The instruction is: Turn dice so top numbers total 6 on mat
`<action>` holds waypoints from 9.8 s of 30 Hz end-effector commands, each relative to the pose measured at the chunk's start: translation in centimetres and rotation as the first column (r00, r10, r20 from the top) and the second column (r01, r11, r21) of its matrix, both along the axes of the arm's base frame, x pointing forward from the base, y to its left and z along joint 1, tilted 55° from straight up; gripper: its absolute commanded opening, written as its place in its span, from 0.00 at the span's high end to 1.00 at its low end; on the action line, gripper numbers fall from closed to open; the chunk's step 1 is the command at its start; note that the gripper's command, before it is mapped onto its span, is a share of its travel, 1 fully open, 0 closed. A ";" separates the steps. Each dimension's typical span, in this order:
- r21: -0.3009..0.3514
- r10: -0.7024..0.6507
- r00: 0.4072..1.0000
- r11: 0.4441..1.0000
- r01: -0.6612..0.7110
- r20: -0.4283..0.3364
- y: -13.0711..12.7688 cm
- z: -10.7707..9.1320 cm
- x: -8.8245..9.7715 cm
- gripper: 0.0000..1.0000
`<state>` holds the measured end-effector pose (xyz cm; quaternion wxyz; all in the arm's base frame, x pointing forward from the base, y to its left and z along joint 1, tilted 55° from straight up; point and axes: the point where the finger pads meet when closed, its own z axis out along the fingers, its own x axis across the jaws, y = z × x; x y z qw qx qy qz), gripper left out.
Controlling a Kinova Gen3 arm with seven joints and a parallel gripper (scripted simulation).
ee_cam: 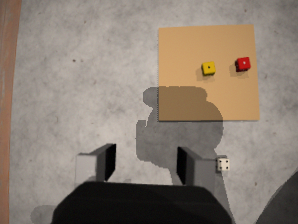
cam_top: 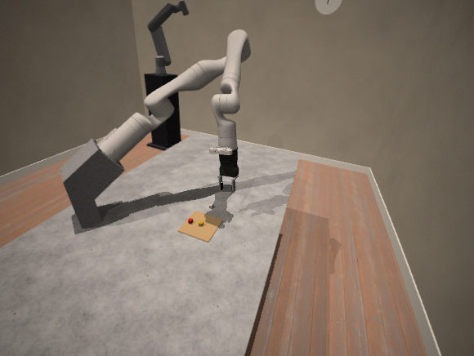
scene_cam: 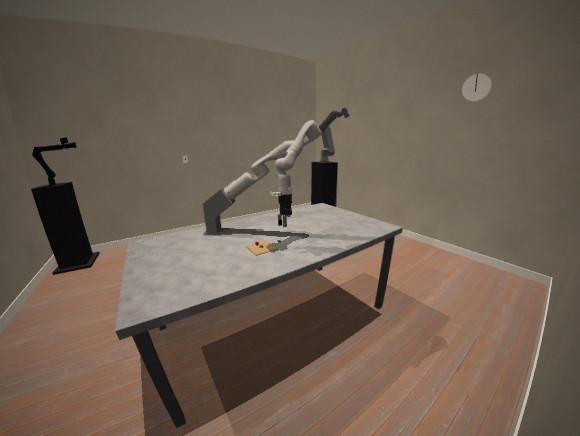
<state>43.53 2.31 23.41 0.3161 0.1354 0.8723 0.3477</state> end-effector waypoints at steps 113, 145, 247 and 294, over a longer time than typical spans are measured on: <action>0.007 -0.439 0.244 0.497 0.868 0.865 -53.5 50.6 27.6 0.00; -0.582 0.313 0.642 0.771 0.259 0.700 -12.8 25.5 24.1 0.00; -0.922 0.947 0.282 0.241 -0.303 0.155 7.7 -5.4 -4.0 0.36; -0.922 0.947 0.282 0.241 -0.303 0.155 9.9 -7.4 -2.1 0.36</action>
